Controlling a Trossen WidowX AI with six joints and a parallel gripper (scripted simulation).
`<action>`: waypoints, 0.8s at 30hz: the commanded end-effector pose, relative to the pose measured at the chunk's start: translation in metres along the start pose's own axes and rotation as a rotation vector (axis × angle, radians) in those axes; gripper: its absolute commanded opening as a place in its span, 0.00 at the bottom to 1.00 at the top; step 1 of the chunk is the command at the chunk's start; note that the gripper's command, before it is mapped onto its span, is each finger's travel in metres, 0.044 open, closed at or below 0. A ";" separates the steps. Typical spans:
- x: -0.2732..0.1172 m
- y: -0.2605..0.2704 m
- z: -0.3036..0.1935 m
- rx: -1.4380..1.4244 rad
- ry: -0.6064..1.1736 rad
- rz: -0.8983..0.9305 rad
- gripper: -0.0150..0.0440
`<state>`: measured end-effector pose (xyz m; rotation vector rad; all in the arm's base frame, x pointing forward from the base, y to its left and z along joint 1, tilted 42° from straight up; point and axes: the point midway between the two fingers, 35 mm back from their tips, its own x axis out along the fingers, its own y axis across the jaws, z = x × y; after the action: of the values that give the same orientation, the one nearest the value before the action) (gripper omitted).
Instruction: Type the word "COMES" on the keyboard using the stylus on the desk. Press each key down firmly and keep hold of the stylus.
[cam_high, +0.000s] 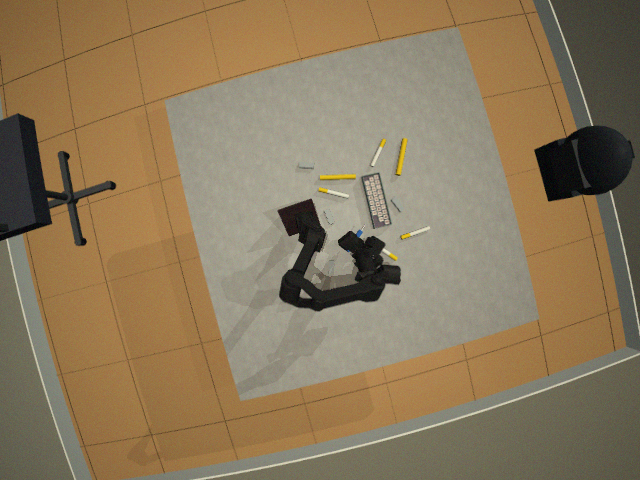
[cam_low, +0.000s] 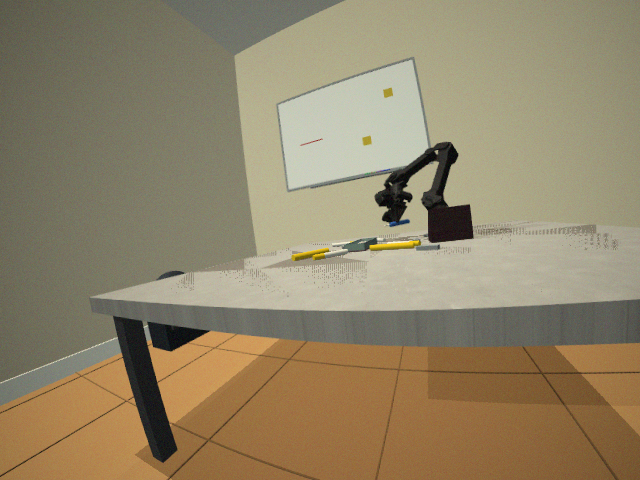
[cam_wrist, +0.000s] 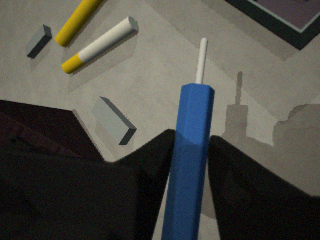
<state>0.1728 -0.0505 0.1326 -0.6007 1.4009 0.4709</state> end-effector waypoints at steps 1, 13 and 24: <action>-0.001 -0.001 0.010 0.121 -0.022 0.018 0.25; 0.001 -0.002 0.031 0.495 -0.043 0.082 0.25; 0.002 -0.001 0.051 0.842 -0.037 0.151 0.25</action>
<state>0.2065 -0.0236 0.1326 0.1042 1.4596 0.0319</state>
